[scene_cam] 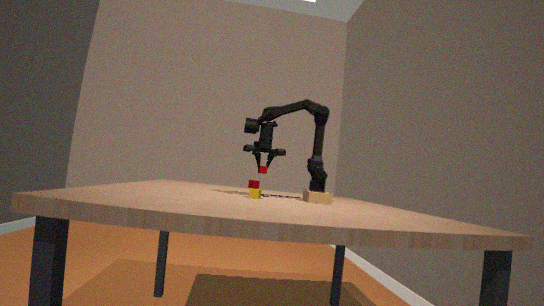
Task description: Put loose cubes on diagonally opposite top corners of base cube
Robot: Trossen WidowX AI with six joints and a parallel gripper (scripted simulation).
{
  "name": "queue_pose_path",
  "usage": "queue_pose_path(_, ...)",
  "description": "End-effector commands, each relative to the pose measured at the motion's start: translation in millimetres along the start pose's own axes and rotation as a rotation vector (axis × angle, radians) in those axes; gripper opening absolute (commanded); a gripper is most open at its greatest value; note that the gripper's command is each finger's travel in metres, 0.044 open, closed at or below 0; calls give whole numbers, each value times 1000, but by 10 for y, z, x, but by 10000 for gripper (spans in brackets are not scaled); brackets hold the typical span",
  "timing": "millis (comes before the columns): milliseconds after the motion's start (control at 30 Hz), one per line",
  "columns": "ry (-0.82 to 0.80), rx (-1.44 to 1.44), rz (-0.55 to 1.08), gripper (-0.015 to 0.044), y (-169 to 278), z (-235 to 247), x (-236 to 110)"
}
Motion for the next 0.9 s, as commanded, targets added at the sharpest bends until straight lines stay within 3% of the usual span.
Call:
queue_pose_path(0,-3,-22,-2,105,91,57,-7)
queue_pose_path(867,-6,-209,6,105,870,258,20)
Point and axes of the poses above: the point midway between the two fingers, 35 mm back from their tips, its own x axis out along the fingers, its own z axis across the jaws, y = z × x, the point moved 9 cm from there along -x, back along the fingers, and after that the axes turned 5 degrees about x, right-handed, at the moved point
